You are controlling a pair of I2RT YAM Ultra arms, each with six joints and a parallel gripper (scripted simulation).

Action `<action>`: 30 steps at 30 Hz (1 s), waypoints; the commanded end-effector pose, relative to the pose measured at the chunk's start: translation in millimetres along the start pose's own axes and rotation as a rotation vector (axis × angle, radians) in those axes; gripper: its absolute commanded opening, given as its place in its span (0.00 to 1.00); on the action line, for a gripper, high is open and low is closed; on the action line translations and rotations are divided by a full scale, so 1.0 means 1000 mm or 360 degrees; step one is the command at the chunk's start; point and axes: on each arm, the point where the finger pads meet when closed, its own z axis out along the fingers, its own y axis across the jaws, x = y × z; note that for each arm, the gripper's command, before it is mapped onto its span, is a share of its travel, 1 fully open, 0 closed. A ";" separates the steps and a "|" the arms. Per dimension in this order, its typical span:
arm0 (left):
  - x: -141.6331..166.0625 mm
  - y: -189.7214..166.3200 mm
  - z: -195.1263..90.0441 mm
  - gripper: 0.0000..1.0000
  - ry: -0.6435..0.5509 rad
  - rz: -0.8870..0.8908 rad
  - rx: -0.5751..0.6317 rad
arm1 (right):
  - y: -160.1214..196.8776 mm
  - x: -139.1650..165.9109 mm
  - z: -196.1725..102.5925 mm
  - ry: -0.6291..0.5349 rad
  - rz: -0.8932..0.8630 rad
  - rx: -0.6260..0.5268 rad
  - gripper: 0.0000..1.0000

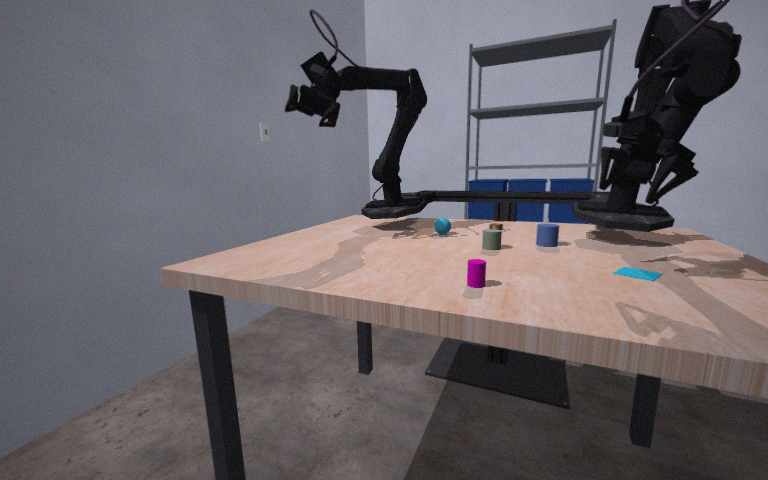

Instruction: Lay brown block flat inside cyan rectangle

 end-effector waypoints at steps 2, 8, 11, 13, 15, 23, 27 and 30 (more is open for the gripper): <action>-0.003 -0.026 0.003 1.00 -0.0075 0.0122 0.0001 | 0.025 -0.008 0.003 0.0053 0.0145 -0.0078 1.00; 0.017 -0.096 0.019 1.00 -0.0094 0.0256 0.0026 | 0.089 -0.026 0.008 0.0122 0.0271 -0.0309 1.00; 0.020 -0.108 0.022 1.00 -0.0098 0.0279 0.0033 | 0.103 -0.031 0.008 0.0126 0.0274 -0.0362 1.00; 0.026 -0.133 0.028 1.00 -0.0108 0.0328 0.0047 | 0.125 -0.036 0.005 0.0153 0.0295 -0.0436 1.00; 0.031 -0.154 0.033 1.00 -0.0118 0.0373 0.0058 | 0.143 -0.039 0.001 0.0181 0.0310 -0.0495 1.00; 0.046 -0.229 0.051 1.00 -0.0177 0.0555 0.0097 | 0.202 -0.048 -0.026 0.0277 0.0333 -0.0672 1.00; 0.048 -0.246 0.055 1.00 -0.0194 0.0602 0.0111 | 0.214 -0.048 -0.033 0.0301 0.0330 -0.0707 1.00; 0.054 -0.271 0.062 1.00 -0.0203 0.0679 0.0141 | 0.237 -0.049 -0.049 0.0324 0.0297 -0.0787 1.00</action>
